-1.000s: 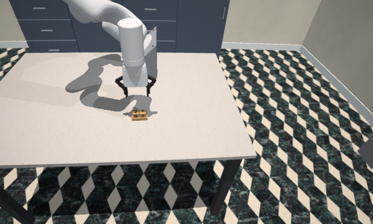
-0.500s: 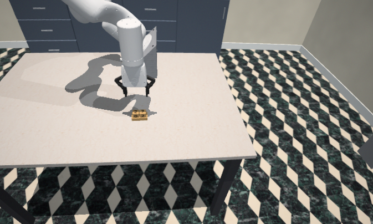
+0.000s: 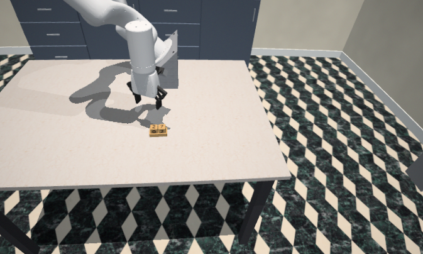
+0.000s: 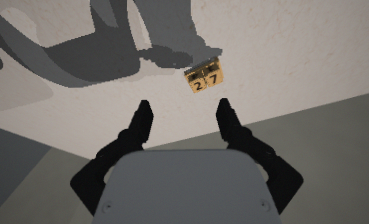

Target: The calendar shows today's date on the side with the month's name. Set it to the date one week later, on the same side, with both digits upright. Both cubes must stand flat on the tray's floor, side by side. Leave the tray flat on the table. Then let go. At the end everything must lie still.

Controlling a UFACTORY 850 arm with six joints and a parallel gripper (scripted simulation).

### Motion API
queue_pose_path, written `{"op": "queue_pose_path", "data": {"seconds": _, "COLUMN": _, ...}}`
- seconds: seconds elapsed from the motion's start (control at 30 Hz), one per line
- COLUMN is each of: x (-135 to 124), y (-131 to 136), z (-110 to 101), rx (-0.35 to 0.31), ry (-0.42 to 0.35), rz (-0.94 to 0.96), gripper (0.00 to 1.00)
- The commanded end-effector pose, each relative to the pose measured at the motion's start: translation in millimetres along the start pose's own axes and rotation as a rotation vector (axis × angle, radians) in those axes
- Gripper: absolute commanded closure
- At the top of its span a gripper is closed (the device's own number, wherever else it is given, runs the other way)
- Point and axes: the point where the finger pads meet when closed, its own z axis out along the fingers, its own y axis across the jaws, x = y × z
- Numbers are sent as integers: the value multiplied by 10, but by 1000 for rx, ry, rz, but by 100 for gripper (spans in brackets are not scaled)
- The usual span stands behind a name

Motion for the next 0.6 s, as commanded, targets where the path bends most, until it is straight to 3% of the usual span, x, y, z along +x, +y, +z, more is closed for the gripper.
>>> {"op": "queue_pose_path", "data": {"seconds": 0.0, "x": 57, "y": -130, "z": 24, "rx": -8, "ry": -18, "rz": 154, "gripper": 0}}
{"op": "queue_pose_path", "data": {"seconds": 0.57, "x": 290, "y": -538, "z": 121, "rx": -13, "ry": -12, "rz": 607, "gripper": 0}}
